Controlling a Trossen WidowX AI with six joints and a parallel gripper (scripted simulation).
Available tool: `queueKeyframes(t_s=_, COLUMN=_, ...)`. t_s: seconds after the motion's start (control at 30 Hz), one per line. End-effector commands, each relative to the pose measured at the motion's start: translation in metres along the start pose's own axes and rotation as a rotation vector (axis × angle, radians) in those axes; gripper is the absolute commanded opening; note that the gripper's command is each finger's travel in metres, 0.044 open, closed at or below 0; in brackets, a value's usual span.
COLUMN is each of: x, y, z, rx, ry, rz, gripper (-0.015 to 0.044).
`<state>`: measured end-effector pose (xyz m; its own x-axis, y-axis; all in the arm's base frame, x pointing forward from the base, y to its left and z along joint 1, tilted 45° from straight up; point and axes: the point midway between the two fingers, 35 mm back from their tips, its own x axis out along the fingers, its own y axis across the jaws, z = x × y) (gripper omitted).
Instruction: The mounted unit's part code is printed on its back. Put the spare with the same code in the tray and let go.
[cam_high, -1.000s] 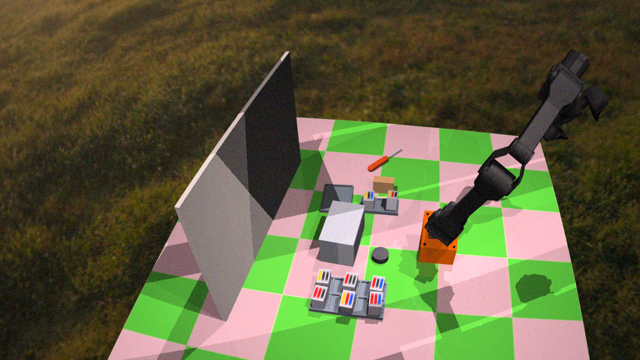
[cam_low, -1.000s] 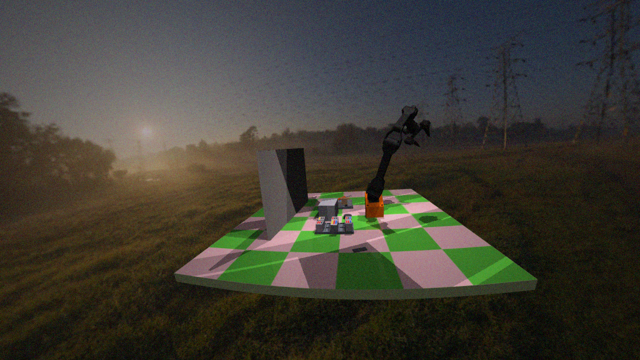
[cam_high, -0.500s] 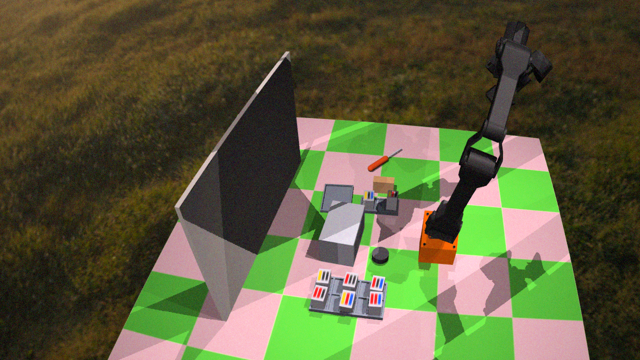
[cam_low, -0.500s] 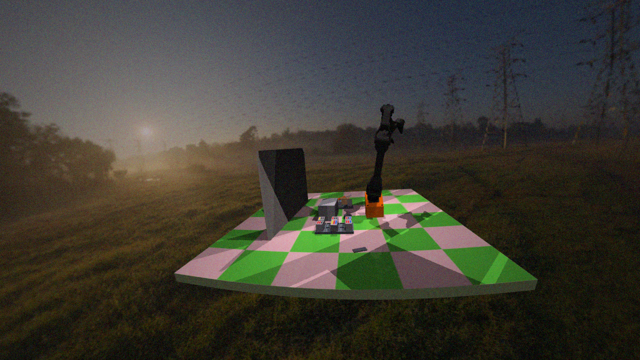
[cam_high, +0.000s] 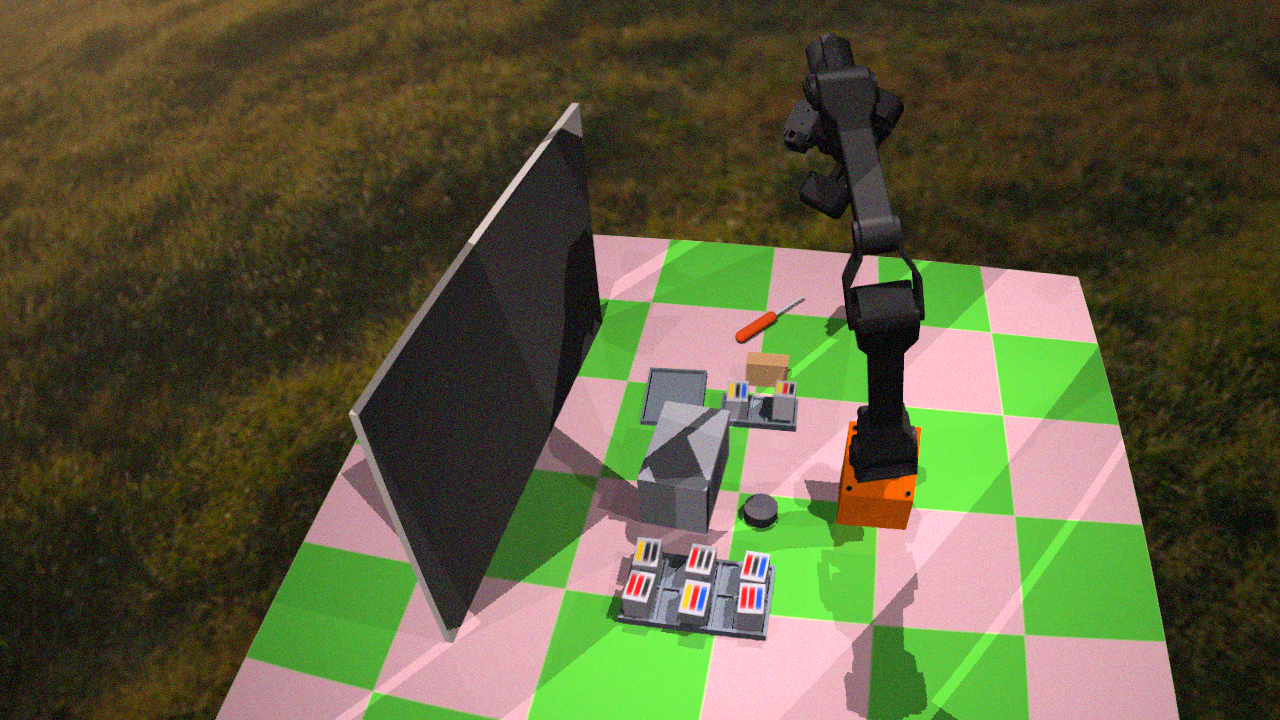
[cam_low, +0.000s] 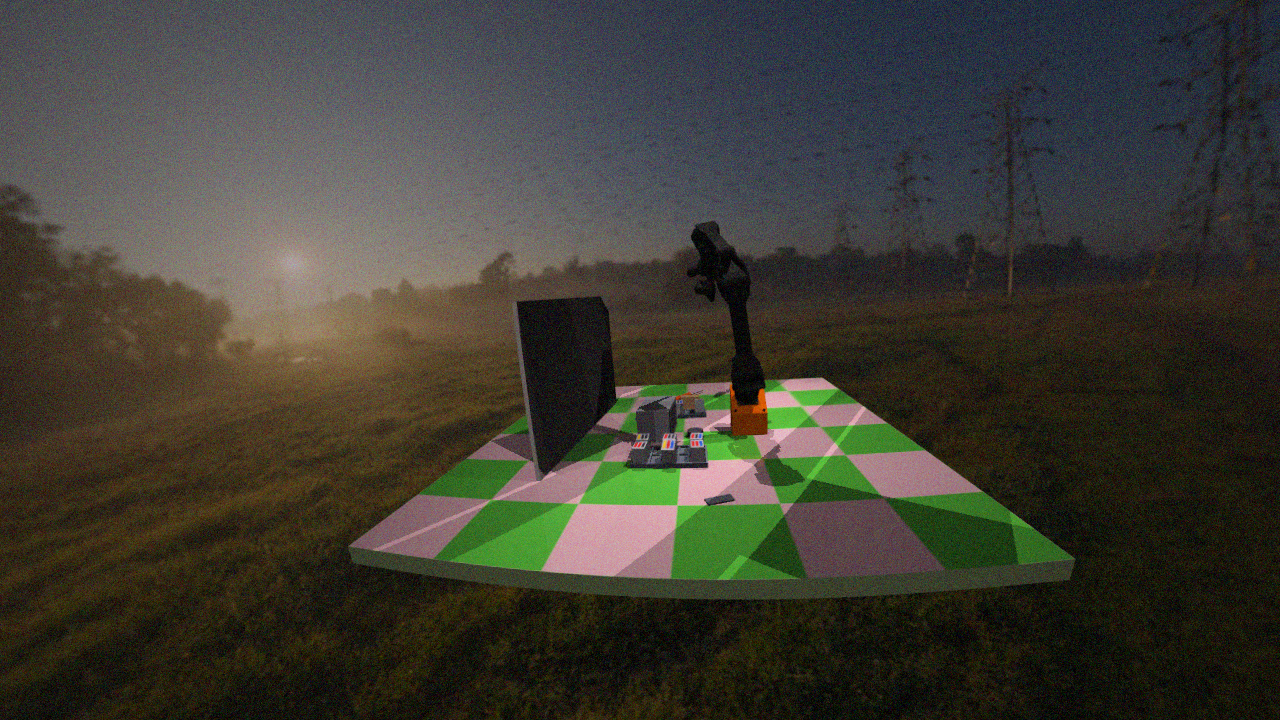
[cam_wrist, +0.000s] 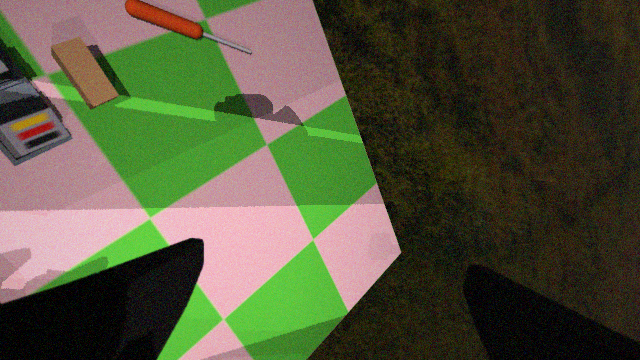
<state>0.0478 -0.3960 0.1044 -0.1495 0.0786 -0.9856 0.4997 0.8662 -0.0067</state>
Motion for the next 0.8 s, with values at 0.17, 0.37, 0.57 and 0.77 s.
queueKeyframes(t_s=0.17, x=0.002, y=0.106, z=0.082, rx=-0.164, ry=-0.081, rz=0.198, gripper=0.0440)
queueKeyframes(t_s=0.37, x=-0.001, y=0.207, z=0.123, rx=-0.279, ry=-0.096, rz=0.377, gripper=0.0440)
queueKeyframes(t_s=0.57, x=-0.006, y=0.312, z=0.137, rx=-0.375, ry=-0.055, rz=0.562, gripper=0.0440)
queueKeyframes(t_s=0.77, x=-0.011, y=0.401, z=0.129, rx=-0.440, ry=0.024, rz=0.718, gripper=0.0440)
